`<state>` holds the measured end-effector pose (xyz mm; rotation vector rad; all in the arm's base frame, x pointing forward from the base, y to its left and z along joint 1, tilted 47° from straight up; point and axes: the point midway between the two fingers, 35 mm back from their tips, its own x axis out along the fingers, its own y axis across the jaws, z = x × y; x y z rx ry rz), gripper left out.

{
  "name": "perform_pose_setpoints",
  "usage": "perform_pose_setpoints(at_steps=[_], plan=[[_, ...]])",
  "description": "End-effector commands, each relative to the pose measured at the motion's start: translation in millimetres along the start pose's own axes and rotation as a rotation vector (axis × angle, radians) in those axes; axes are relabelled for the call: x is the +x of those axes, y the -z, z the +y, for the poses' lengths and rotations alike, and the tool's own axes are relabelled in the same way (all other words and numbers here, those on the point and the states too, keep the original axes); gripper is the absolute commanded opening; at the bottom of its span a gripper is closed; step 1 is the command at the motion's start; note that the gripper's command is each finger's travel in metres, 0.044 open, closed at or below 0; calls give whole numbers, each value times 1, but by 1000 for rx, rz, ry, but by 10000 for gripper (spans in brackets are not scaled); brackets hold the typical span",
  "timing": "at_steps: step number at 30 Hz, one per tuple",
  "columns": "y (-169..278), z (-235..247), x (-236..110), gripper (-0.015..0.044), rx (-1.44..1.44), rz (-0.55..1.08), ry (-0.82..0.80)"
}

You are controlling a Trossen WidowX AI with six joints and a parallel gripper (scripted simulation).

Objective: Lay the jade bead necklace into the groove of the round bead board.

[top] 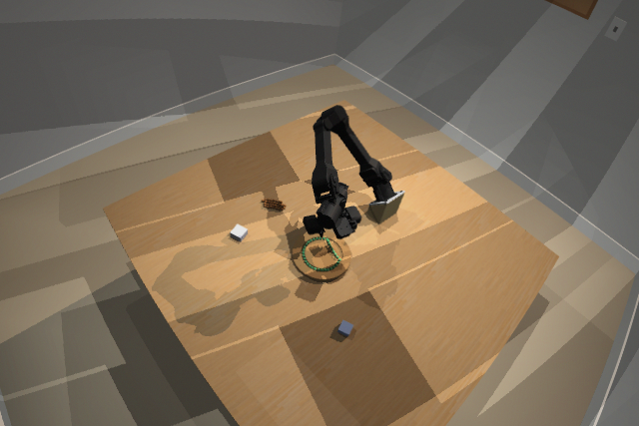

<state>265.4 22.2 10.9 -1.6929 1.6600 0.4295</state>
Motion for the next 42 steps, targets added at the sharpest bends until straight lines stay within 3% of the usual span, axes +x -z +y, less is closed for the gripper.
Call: perform_pose_setpoints(at_steps=[1, 42], plan=[[-3, -1, -6, 120, 76, -4, -5], [-3, 0, 34, 120, 76, -2, -4]])
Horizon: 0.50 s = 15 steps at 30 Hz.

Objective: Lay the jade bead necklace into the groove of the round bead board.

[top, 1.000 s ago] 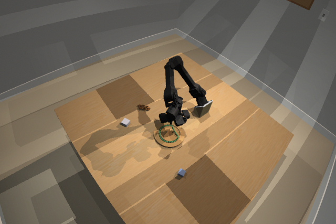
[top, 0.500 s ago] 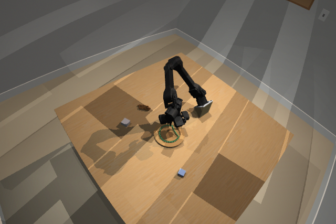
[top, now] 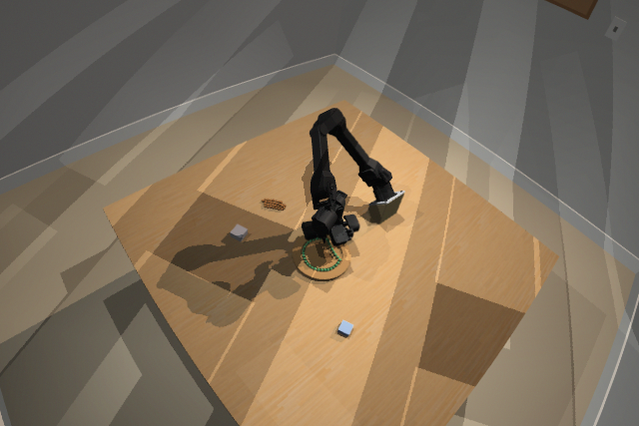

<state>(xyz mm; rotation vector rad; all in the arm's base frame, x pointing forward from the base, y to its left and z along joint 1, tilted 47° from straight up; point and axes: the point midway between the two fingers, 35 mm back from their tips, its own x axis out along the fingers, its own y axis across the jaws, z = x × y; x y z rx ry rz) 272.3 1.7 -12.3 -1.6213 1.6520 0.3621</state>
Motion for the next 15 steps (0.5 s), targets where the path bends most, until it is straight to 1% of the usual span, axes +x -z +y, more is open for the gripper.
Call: perform_pose_setpoints(at_steps=[1, 2, 6, 7, 15], plan=[[1, 2, 3, 120, -11, 8, 1], [1, 2, 3, 120, -11, 8, 1], [0, 0, 1, 15, -1, 1, -1], [0, 0, 1, 0, -1, 1, -1], [0, 0, 1, 0, -1, 1, -1]])
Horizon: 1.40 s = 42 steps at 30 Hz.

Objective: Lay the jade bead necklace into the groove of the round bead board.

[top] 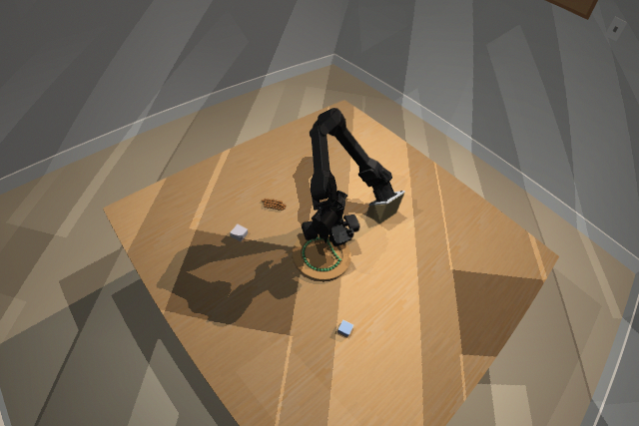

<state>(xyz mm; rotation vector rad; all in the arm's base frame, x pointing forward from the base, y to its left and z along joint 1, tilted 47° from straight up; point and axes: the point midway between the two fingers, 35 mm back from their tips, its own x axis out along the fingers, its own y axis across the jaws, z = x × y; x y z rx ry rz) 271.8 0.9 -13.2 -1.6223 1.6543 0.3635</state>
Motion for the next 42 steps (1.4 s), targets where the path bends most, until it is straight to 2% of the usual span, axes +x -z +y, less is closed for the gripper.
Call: perform_pose_setpoints(at_steps=[1, 42], plan=[[0, 0, 0, 0, 1, -1, 0], [5, 11, -6, 0, -10, 7, 1]])
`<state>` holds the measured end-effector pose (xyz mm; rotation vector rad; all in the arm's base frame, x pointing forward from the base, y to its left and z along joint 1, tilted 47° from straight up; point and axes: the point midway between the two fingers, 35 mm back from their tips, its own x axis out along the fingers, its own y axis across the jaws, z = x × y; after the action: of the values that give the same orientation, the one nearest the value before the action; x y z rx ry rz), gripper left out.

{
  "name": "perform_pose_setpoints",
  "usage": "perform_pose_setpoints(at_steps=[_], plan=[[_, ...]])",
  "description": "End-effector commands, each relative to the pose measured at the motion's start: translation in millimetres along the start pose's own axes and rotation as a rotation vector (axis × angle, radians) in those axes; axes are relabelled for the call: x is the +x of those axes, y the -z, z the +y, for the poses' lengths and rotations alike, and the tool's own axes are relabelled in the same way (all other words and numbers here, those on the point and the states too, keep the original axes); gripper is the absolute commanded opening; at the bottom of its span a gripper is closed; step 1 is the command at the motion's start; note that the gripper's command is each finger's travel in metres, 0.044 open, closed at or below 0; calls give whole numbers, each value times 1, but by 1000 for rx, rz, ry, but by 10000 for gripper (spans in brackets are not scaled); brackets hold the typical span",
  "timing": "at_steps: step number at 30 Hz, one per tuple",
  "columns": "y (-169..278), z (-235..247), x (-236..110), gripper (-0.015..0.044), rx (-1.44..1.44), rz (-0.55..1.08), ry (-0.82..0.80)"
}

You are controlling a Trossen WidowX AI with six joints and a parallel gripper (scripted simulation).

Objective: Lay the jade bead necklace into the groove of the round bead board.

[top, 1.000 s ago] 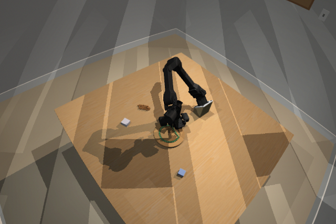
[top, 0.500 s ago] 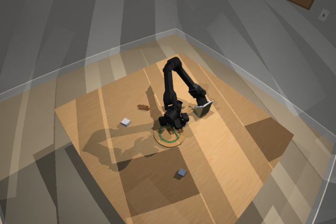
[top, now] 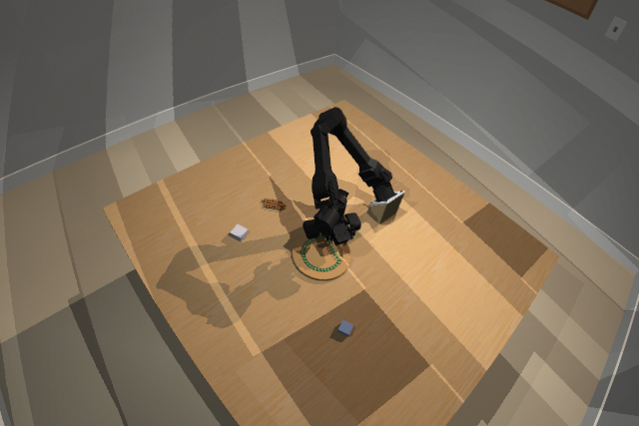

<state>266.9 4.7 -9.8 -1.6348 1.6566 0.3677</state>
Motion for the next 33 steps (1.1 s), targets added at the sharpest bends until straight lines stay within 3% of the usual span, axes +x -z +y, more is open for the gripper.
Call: perform_pose_setpoints(at_steps=[1, 17, 33], plan=[[3, 8, 0, 0, 1, 1, -2], [3, 8, 7, 0, 1, 2, -1], [3, 7, 0, 420, 2, 1, -1]])
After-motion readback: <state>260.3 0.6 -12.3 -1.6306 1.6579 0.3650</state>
